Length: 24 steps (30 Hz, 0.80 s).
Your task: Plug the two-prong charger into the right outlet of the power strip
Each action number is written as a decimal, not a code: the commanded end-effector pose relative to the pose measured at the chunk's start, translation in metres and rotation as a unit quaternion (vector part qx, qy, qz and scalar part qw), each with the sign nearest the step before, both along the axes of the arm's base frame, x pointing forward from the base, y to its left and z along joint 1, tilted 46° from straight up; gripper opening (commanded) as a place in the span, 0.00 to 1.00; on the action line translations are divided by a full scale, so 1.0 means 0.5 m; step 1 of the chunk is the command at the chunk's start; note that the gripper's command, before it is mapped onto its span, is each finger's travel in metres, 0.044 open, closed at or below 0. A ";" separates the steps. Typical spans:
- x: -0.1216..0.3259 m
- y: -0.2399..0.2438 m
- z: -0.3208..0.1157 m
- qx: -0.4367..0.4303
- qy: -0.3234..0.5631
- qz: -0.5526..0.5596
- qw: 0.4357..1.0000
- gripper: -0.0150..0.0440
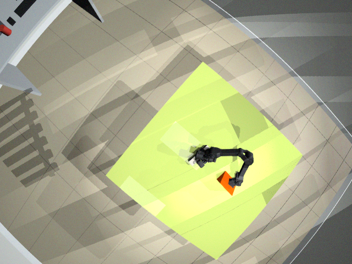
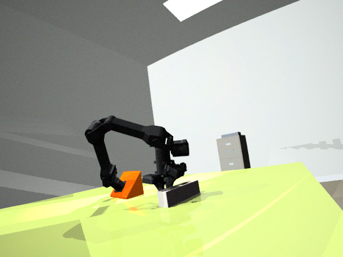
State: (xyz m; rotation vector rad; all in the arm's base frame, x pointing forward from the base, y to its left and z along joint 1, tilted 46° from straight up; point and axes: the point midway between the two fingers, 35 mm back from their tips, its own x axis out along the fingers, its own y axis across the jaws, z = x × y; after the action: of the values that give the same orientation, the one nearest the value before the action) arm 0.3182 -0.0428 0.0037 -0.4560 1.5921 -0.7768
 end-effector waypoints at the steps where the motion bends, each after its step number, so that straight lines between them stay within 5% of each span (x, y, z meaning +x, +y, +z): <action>1: 0.009 -0.008 -0.003 -0.003 -0.012 -0.001 1.000 0.25; 24: 0.006 -0.004 0.000 -0.003 -0.012 -0.001 1.000 0.25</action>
State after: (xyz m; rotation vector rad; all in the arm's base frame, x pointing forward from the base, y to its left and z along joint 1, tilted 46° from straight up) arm 0.3178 -0.0429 0.0037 -0.4545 1.5879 -0.7769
